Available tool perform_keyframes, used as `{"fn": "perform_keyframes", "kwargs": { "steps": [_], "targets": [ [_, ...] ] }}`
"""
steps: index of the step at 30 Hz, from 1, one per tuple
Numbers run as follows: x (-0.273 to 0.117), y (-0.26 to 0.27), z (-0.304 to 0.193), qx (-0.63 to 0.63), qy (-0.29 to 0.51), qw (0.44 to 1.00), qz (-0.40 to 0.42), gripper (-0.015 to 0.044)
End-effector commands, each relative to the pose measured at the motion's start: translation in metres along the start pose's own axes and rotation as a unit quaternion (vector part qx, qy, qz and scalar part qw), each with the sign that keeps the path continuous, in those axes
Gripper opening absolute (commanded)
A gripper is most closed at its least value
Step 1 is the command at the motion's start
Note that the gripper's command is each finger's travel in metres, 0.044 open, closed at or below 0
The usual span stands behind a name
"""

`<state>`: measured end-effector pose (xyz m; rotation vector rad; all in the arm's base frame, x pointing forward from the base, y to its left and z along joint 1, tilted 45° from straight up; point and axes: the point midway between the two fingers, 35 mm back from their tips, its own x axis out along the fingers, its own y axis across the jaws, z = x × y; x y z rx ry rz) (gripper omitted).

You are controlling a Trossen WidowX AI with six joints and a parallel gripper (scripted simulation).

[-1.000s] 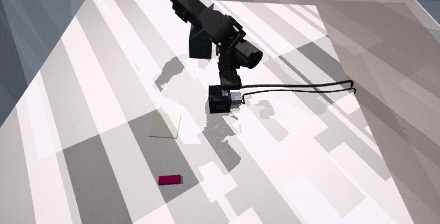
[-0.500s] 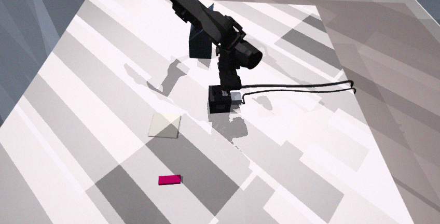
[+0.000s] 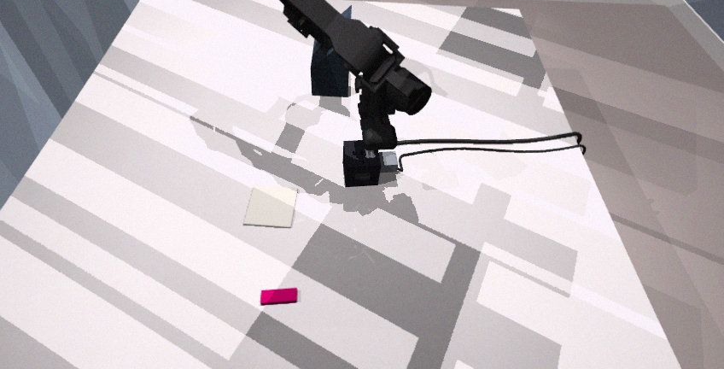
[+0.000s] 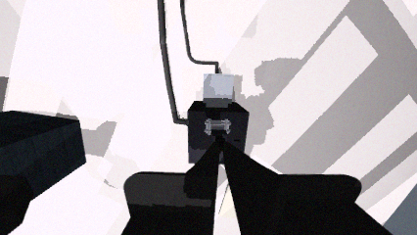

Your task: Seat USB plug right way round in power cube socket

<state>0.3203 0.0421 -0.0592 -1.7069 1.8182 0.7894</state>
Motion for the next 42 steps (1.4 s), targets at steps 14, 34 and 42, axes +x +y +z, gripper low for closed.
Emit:
{"fn": "perform_keyframes", "kwargs": {
  "steps": [14, 34, 42],
  "targets": [
    [0.0024, -0.0006, -0.0006, -0.003, 0.002, 1.000, -0.002, 0.0000],
    [0.0049, -0.0006, -0.0006, -0.003, 0.002, 1.000, -0.002, 0.0000],
    [0.0058, -0.0006, -0.0006, -0.003, 0.002, 1.000, -0.002, 0.0000]
  ]
}}
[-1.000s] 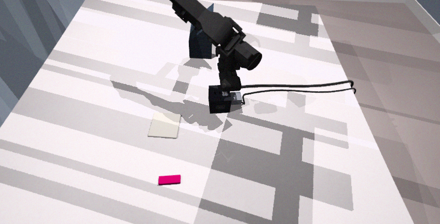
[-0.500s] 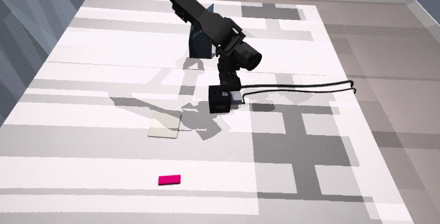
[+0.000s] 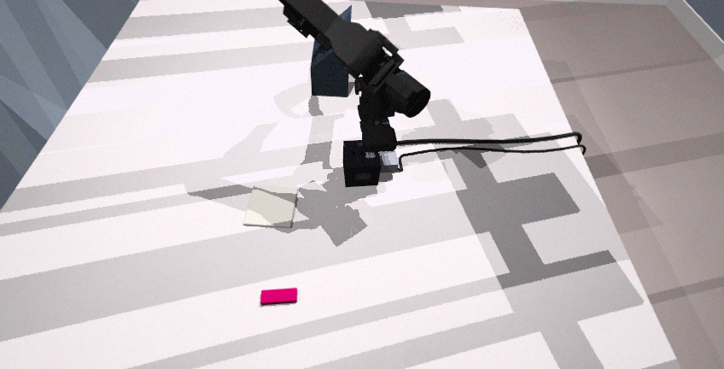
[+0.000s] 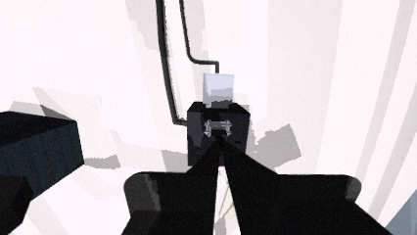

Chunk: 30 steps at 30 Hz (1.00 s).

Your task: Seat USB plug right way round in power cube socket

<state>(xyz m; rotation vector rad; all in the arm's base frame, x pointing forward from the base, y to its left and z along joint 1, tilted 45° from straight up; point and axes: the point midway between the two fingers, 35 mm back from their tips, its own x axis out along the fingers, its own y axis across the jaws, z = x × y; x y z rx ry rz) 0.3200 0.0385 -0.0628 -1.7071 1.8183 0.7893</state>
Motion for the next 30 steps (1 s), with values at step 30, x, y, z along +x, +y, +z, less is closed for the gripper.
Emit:
{"fn": "perform_keyframes", "kwargs": {
  "steps": [30],
  "targets": [
    [0.0044, -0.0005, -0.0006, -0.003, 0.002, 1.000, -0.002, 0.0000]
  ]
}}
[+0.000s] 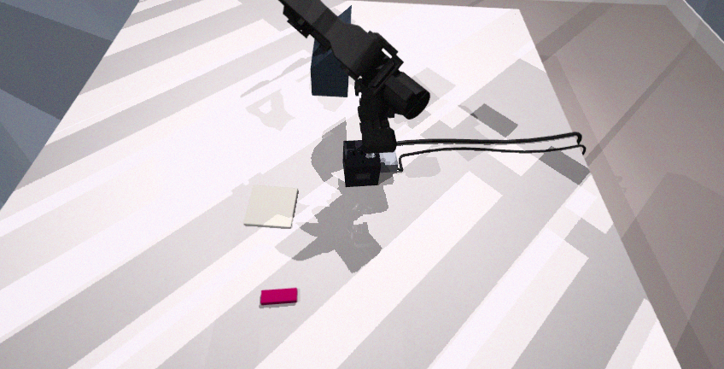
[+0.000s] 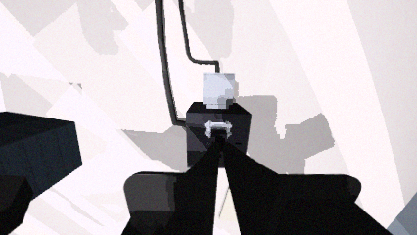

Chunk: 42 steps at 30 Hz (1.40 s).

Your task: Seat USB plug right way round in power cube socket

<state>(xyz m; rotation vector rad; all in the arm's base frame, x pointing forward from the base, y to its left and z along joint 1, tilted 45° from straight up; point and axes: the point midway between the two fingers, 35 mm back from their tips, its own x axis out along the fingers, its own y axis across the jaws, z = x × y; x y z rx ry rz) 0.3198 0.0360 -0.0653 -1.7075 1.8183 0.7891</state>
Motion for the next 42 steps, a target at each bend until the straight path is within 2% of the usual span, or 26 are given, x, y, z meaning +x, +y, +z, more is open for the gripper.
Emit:
{"fn": "perform_keyframes", "kwargs": {
  "steps": [1, 42],
  "targets": [
    [0.0009, -0.0005, -0.0005, -0.002, 0.002, 1.000, -0.001, 0.0000],
    [0.0058, -0.0005, -0.0006, -0.002, 0.002, 1.000, -0.001, 0.0000]
  ]
}}
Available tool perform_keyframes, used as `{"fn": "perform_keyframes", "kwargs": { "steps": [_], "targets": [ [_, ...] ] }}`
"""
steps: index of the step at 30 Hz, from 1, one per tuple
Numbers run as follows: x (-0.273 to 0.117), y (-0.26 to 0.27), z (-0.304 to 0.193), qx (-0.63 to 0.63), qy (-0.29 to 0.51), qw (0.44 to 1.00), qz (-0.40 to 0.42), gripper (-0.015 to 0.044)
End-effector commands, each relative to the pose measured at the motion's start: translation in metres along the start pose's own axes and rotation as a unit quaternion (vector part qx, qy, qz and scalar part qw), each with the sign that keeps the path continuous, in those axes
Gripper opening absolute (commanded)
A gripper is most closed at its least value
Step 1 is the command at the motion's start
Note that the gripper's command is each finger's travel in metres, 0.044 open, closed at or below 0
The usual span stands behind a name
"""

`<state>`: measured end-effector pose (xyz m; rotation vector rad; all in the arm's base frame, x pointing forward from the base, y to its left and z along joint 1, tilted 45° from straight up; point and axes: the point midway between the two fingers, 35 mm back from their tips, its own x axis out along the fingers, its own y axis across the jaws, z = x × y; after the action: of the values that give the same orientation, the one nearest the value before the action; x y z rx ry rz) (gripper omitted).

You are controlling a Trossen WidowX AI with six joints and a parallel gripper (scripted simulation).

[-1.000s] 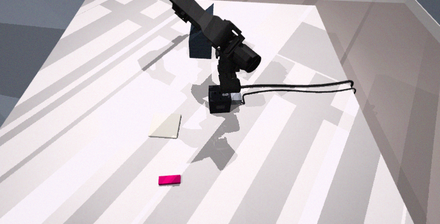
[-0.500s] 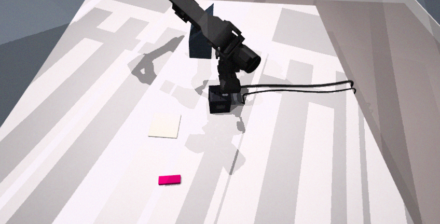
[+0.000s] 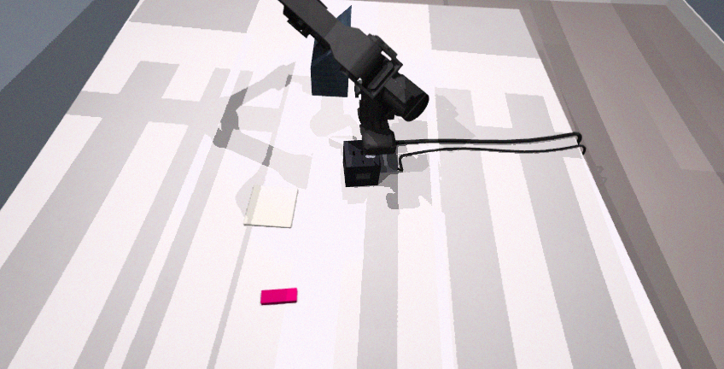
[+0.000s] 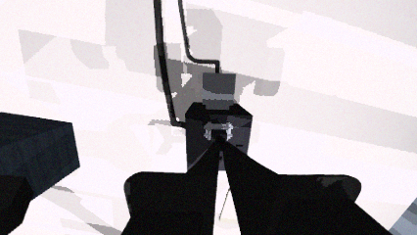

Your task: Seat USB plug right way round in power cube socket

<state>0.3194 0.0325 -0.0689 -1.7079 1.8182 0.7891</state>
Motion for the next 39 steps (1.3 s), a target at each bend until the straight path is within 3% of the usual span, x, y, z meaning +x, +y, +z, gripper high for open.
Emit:
{"fn": "perform_keyframes", "kwargs": {
  "steps": [1, 39],
  "targets": [
    [0.0010, -0.0005, -0.0006, -0.002, 0.002, 1.000, -0.001, 0.0000],
    [0.0056, -0.0005, -0.0006, -0.002, 0.002, 1.000, -0.001, 0.0000]
  ]
}}
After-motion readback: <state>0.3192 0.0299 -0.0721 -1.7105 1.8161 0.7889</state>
